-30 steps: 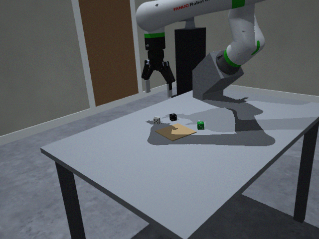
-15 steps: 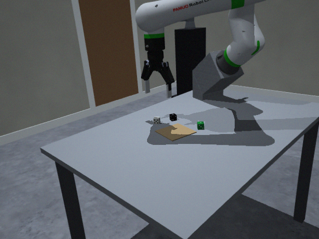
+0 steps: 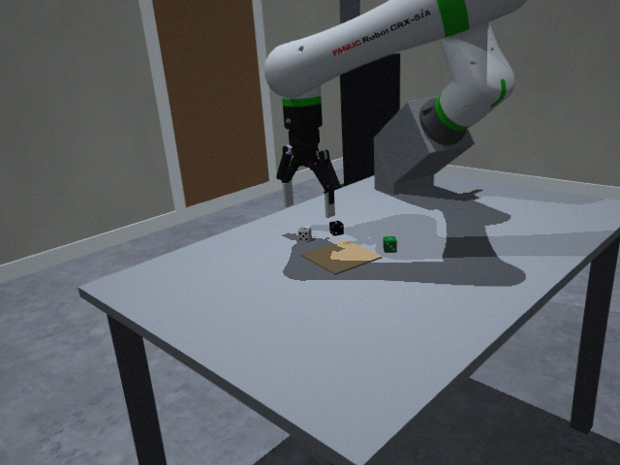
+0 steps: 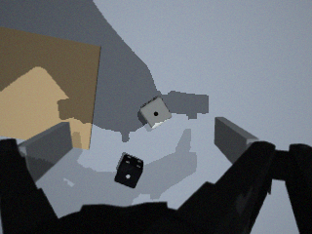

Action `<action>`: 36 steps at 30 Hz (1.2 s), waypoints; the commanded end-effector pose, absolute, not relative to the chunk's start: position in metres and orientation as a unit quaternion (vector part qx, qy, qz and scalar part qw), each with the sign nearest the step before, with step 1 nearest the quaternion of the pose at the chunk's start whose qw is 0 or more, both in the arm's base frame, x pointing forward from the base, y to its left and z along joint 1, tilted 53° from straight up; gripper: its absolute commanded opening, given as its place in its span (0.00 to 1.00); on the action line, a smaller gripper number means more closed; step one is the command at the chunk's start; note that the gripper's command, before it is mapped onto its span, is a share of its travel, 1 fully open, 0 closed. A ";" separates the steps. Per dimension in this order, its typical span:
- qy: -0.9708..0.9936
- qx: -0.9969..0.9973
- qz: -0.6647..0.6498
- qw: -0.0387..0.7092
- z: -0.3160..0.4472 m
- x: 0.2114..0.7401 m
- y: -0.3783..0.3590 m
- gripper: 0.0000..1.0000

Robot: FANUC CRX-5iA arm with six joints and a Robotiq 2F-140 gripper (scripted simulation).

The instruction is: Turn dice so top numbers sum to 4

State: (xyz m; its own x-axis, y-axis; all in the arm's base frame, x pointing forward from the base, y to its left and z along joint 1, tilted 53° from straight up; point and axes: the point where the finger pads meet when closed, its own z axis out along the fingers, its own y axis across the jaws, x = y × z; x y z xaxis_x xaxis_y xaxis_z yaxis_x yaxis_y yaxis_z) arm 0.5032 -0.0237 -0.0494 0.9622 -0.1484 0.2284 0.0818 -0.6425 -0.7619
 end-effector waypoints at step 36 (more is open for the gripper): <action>0.019 -0.896 -0.137 0.422 -0.058 0.508 -0.013 1.00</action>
State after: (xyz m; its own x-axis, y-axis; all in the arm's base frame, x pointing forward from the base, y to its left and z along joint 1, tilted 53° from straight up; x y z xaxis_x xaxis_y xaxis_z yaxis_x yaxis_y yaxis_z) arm 0.5075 -0.0130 -0.0583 0.9621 -0.1482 0.2289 0.0823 -0.6425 -0.7619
